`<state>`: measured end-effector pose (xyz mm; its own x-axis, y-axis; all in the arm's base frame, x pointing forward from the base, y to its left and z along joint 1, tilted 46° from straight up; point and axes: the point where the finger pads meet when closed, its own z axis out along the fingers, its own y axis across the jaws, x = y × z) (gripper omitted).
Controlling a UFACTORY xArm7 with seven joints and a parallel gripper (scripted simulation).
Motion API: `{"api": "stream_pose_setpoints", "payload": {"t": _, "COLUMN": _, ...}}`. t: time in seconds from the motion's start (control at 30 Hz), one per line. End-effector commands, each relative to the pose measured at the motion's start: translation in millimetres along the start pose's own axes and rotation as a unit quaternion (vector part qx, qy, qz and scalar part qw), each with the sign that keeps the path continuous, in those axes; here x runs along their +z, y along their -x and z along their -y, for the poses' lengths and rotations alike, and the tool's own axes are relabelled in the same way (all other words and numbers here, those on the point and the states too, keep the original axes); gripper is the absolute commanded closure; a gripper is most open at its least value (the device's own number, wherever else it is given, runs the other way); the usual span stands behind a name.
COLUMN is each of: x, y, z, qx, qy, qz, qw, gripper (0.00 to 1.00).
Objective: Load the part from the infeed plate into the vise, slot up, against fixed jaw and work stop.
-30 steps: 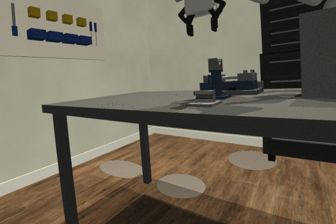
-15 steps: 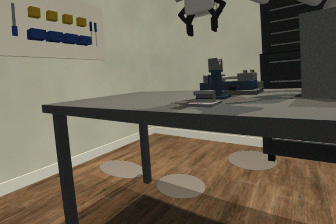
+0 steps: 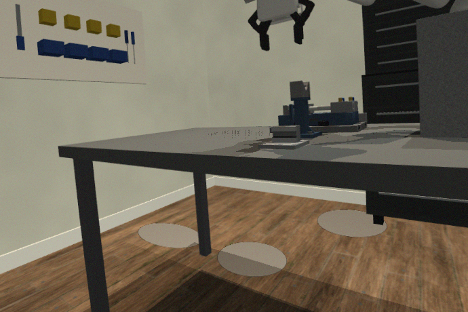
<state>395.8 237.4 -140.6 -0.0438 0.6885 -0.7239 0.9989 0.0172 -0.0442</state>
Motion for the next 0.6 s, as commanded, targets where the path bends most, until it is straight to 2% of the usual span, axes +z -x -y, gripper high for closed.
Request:
{"api": "stream_pose_setpoints", "payload": {"t": 0.0, "x": -2.3, "y": -1.0, "z": -0.4, "qx": 0.000, "qy": 0.001, "qz": -0.002, "qw": 1.000, "gripper": 0.11}}
{"api": "stream_pose_setpoints", "payload": {"t": 0.57, "x": 4.9, "y": -1.0, "z": -0.5, "qx": 0.000, "qy": 0.001, "qz": -0.002, "qw": 1.000, "gripper": 0.11}}
